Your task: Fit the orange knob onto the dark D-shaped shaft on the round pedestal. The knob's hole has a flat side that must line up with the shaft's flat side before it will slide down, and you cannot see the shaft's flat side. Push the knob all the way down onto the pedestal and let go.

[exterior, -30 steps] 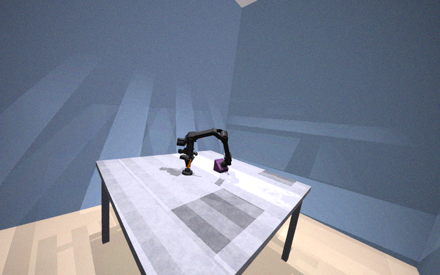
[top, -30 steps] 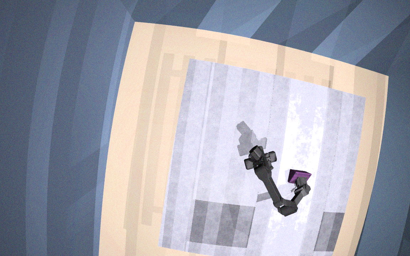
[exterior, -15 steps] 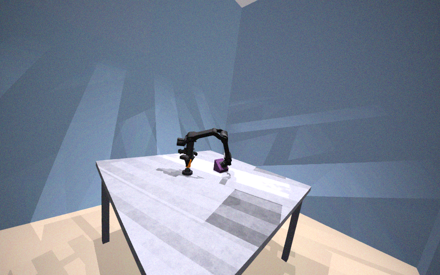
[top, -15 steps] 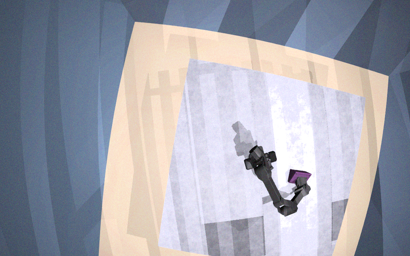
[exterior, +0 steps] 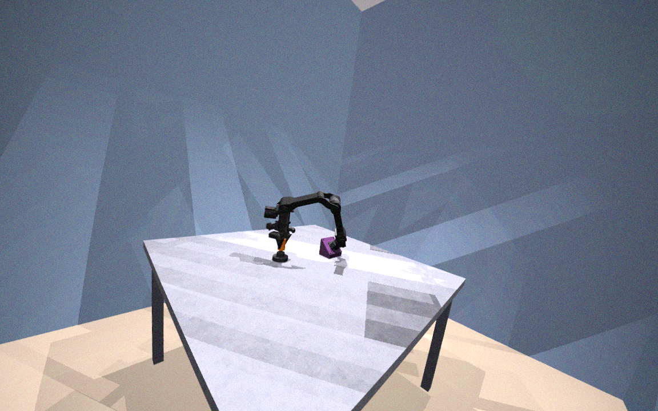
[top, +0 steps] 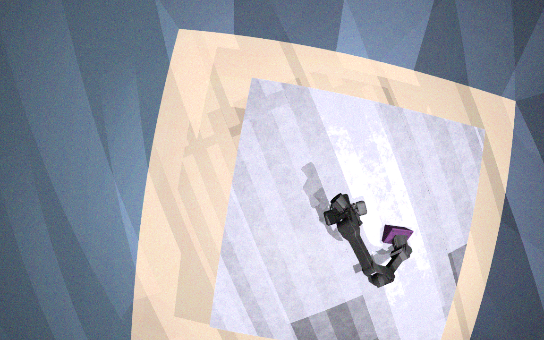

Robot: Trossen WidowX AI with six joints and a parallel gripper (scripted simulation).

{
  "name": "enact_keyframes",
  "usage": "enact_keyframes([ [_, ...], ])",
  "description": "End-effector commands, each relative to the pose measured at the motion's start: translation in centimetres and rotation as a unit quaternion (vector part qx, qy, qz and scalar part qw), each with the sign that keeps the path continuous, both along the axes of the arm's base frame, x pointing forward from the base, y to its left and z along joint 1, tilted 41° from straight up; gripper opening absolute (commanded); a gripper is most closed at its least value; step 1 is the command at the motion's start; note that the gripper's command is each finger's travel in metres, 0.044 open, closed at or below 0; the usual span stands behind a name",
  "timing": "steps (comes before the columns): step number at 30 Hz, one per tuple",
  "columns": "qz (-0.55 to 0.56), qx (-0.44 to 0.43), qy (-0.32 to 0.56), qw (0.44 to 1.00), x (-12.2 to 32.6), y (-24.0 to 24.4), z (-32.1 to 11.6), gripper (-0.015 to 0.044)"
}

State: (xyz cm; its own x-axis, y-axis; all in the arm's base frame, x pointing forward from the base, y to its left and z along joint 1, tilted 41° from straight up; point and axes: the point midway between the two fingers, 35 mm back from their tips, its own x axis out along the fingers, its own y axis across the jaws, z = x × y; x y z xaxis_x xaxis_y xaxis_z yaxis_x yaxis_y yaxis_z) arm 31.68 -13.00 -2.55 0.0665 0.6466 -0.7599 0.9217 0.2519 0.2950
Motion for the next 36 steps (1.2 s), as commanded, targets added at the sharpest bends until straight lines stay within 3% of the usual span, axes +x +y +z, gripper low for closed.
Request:
enact_keyframes([
  [1,-0.015,0.002,0.011,1.0,0.1,0.0,0.0,0.0],
  [36,0.011,-0.002,-0.009,1.0,0.1,0.9,-1.0,0.0],
])
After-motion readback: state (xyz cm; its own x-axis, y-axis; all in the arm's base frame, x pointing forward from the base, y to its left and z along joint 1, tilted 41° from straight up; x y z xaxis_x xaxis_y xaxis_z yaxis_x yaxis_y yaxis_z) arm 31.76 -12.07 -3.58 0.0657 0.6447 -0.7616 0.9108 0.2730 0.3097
